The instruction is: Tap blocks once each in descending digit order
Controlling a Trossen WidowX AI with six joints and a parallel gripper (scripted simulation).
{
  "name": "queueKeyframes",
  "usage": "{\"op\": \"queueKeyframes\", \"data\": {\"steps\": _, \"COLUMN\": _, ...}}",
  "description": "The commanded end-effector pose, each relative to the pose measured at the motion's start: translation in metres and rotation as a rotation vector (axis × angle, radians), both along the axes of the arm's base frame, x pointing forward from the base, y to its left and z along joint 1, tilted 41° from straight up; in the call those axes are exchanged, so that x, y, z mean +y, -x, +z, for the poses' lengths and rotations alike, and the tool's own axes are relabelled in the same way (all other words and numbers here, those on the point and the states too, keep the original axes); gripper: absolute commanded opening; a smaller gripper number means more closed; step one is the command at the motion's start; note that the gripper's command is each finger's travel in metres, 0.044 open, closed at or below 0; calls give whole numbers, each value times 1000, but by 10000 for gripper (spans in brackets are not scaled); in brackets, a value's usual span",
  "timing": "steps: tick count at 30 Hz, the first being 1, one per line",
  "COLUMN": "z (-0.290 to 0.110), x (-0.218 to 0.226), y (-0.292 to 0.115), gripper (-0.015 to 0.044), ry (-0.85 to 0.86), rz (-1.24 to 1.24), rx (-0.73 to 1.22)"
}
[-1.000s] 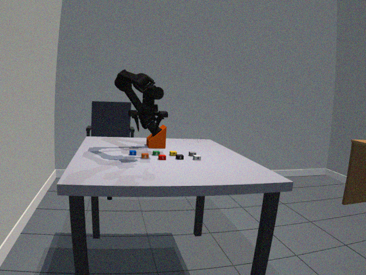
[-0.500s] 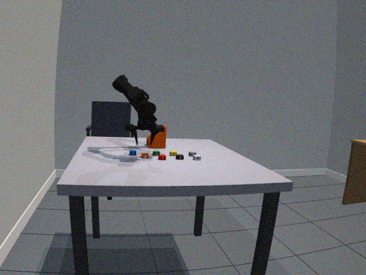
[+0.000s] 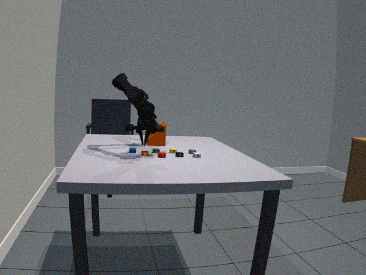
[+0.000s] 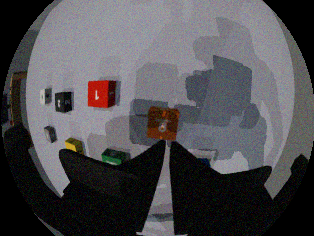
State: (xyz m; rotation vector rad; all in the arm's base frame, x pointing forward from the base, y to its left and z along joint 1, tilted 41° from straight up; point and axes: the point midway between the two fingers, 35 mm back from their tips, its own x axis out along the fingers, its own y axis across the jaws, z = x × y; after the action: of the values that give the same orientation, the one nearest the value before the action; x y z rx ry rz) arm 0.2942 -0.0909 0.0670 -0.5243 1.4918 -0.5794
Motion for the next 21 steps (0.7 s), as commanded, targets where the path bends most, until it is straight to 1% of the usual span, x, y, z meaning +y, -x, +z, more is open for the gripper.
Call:
{"op": "queueKeyframes", "data": {"steps": 1, "z": -2, "x": -1, "y": 2, "gripper": 20, "ry": 4, "rz": 3, "rx": 11}}
{"op": "queueKeyframes", "data": {"steps": 21, "z": -24, "x": -21, "y": 3, "gripper": 20, "ry": 5, "rz": 3, "rx": 11}}
